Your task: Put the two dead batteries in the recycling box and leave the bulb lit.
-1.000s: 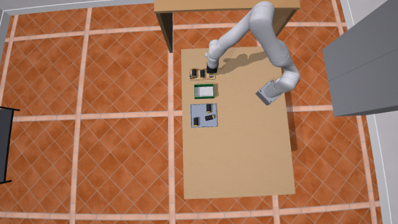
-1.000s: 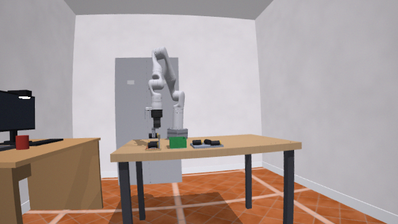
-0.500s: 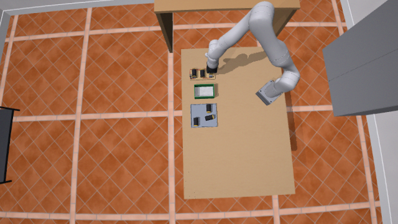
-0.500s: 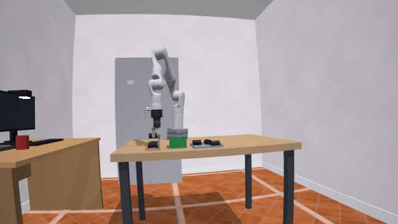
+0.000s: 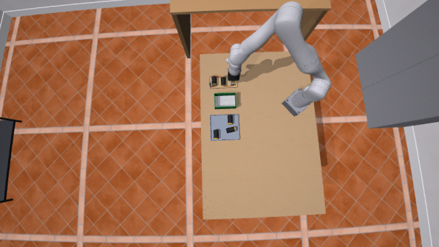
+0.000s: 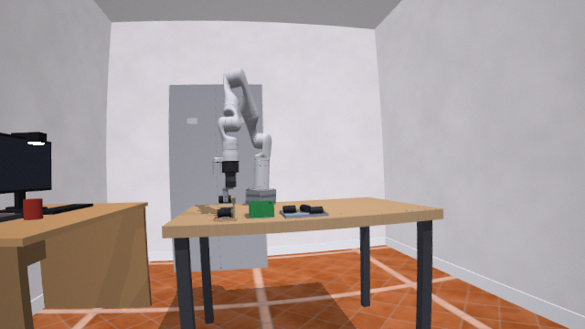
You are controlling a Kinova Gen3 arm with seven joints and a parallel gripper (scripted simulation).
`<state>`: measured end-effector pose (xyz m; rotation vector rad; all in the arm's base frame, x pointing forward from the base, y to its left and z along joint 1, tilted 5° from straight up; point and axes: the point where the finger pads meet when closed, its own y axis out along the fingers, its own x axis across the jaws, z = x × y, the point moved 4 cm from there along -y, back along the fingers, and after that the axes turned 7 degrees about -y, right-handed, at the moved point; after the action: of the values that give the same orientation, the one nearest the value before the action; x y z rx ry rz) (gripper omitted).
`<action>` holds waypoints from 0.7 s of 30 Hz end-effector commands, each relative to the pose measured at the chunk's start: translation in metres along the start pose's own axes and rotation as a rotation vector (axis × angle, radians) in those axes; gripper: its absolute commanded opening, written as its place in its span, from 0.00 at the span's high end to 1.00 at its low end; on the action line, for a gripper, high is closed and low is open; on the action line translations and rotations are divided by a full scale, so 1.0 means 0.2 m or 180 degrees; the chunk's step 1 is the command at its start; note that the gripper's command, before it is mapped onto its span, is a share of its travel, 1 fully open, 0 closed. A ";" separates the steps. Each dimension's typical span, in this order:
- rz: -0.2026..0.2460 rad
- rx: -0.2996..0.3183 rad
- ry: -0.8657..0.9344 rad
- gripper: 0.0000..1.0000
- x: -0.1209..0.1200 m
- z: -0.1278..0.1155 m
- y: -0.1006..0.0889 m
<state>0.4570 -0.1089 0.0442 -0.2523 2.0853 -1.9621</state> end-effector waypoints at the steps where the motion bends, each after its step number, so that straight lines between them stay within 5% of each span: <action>1: 0.0005 0.0004 0.0000 0.43 0.00 0.00 0.00; 21: 0.0005 0.0004 0.0000 0.43 0.00 0.00 0.06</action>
<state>0.4589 -0.1096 0.0337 -0.2451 2.0810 -1.9644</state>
